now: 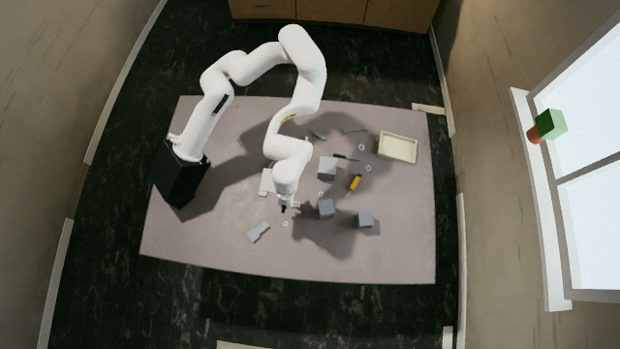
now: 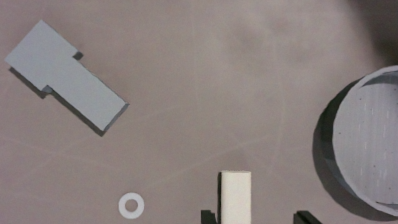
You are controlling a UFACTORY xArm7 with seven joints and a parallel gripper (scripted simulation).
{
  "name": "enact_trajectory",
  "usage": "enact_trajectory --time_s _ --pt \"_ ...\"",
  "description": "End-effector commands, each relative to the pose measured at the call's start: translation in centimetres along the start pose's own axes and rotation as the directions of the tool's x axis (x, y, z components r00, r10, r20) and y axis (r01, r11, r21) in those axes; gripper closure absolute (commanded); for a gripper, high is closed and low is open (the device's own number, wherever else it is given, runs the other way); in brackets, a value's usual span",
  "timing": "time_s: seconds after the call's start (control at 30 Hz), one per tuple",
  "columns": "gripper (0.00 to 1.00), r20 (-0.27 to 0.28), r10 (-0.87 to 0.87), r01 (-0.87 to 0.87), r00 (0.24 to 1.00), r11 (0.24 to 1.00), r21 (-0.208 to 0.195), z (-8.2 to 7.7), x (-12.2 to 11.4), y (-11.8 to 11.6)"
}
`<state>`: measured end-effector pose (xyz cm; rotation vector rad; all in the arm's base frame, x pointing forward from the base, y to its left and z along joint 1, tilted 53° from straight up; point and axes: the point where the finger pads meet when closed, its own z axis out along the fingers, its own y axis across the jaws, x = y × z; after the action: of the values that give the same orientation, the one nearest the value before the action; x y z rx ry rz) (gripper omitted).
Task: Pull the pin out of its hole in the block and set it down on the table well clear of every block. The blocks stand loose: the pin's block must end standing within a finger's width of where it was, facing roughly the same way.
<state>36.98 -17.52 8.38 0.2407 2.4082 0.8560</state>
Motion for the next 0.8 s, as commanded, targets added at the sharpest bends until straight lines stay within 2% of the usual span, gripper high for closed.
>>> enact_trajectory --time_s 0.0,0.37,0.77 --pt "0.53 -0.001 -0.001 0.001 1.000 1.000 0.003 -0.4 0.0 -0.1" --pt "0.53 -0.001 -0.001 0.001 1.000 1.000 0.002 -0.6 0.0 0.0" --pt "0.53 0.009 0.001 -0.001 1.000 1.000 -0.005 -3.0 0.0 0.1"
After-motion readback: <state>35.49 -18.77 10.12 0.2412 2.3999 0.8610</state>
